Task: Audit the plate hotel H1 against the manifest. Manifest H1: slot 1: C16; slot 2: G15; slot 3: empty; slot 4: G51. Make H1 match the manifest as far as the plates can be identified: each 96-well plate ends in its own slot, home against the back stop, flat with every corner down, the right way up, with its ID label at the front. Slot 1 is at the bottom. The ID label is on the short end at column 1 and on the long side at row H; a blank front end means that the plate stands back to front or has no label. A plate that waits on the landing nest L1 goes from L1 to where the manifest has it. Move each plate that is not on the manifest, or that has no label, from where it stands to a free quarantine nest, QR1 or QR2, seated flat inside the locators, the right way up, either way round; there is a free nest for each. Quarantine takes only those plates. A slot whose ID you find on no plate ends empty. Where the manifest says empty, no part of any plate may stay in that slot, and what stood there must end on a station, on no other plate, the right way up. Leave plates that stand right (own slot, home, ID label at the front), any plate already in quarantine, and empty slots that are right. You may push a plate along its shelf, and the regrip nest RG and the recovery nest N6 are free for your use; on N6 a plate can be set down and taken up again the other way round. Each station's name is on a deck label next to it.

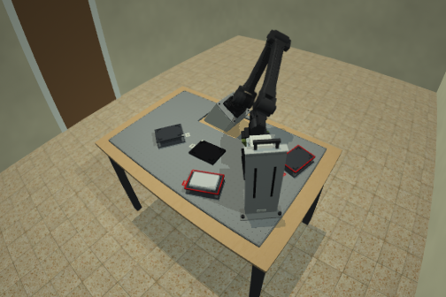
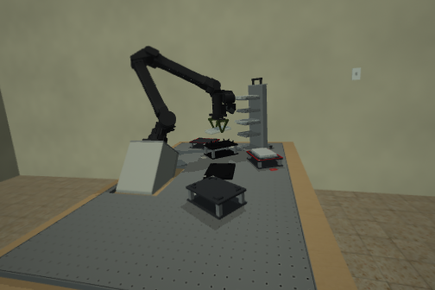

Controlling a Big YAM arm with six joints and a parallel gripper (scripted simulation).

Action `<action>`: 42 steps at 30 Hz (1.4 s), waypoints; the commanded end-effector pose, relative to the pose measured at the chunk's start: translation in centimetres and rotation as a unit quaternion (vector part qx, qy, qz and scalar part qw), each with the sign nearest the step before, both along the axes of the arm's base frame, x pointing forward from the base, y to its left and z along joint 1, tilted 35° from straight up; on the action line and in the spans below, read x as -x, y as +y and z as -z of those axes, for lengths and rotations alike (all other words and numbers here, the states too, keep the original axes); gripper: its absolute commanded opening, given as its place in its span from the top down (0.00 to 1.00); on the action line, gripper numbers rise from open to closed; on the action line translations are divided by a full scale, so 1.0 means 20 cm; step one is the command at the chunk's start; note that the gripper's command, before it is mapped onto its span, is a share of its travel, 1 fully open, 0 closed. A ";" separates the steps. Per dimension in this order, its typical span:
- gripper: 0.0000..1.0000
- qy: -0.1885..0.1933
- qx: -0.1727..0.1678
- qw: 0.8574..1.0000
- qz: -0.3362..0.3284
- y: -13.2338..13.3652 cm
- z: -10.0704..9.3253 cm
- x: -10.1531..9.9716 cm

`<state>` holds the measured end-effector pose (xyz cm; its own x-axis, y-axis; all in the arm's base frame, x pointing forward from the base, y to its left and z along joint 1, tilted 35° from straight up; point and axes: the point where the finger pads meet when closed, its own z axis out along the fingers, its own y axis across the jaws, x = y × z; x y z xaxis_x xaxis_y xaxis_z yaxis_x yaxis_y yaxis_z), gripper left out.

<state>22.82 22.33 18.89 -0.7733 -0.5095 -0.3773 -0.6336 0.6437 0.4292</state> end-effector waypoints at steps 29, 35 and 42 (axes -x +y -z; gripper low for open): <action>0.14 -0.037 -0.015 0.999 0.005 -0.21 -0.46 -0.06; 0.14 -0.032 -0.012 0.999 0.005 -0.26 -0.51 -0.06; 0.14 -0.034 -0.012 0.999 0.005 -0.30 -0.57 -0.05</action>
